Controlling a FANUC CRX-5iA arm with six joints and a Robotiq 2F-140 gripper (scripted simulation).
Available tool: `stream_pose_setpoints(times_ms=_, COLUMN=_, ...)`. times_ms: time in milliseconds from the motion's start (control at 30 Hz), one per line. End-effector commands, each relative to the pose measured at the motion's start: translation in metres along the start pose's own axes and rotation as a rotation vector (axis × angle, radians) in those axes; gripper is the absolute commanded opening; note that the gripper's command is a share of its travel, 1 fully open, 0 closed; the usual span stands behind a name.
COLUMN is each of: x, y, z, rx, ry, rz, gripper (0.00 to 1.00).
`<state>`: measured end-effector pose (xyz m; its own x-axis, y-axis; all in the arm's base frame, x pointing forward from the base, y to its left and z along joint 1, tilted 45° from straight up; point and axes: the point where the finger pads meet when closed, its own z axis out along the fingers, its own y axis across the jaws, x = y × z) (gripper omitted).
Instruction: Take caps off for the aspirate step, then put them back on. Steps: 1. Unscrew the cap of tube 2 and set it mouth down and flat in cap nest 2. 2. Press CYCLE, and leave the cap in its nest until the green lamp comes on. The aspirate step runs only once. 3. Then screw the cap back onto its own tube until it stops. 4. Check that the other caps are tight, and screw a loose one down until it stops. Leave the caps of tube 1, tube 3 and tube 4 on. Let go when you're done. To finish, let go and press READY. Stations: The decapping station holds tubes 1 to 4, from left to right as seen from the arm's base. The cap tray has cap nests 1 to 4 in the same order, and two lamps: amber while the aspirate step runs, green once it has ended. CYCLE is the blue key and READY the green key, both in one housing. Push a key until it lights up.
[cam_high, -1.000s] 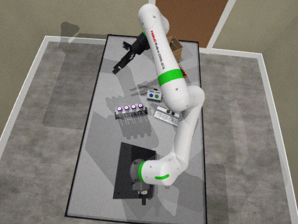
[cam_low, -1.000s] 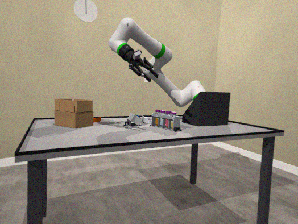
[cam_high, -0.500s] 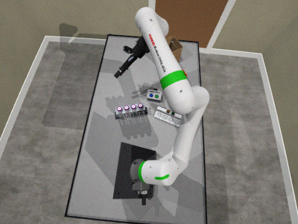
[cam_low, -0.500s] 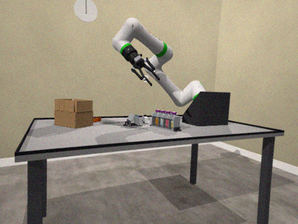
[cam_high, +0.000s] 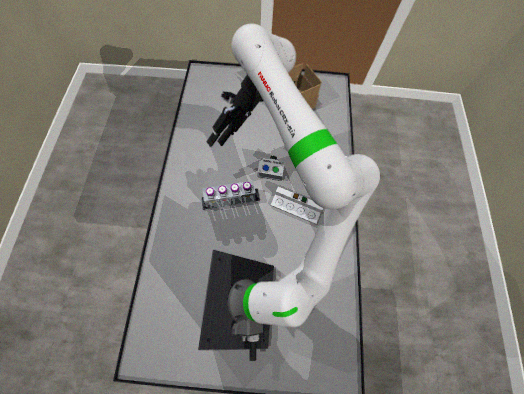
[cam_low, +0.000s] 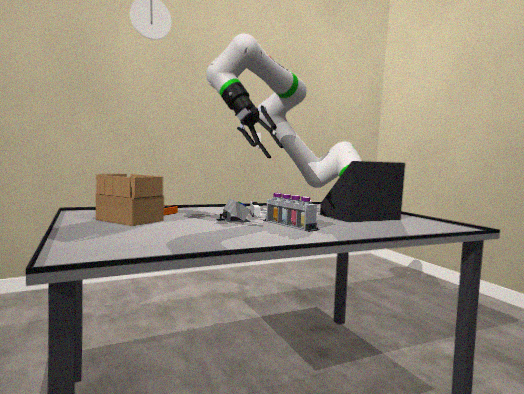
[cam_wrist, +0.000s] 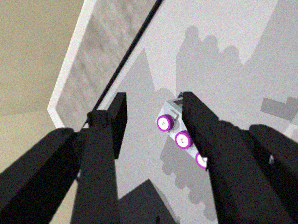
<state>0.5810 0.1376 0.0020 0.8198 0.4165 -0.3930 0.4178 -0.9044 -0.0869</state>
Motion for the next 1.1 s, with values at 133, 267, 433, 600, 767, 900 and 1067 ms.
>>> stream_pose_setpoints(times_ms=133, x=-0.022, y=0.008, z=0.005, rx=-0.068, ry=-0.010, rz=0.211, gripper=0.41)
stream_pose_setpoints(times_ms=267, x=-0.035, y=0.014, z=0.008, rx=-0.110, ry=-0.013, rz=0.338, gripper=0.41)
stream_pose_setpoints(times_ms=433, x=-0.053, y=0.022, z=0.011, rx=-0.164, ry=-0.008, rz=0.496, gripper=0.41)
stream_pose_setpoints(times_ms=600, x=-0.067, y=0.028, z=0.014, rx=-0.216, ry=0.005, rz=0.643, gripper=0.41)
stream_pose_setpoints(times_ms=767, x=-0.080, y=0.034, z=0.016, rx=-0.250, ry=0.019, rz=0.736, gripper=0.41)
stream_pose_setpoints(times_ms=900, x=-0.094, y=0.041, z=0.018, rx=-0.295, ry=0.043, rz=0.860, gripper=0.41)
stream_pose_setpoints(times_ms=1067, x=-0.112, y=0.049, z=0.021, rx=-0.349, ry=0.083, rz=1.010, gripper=0.41)
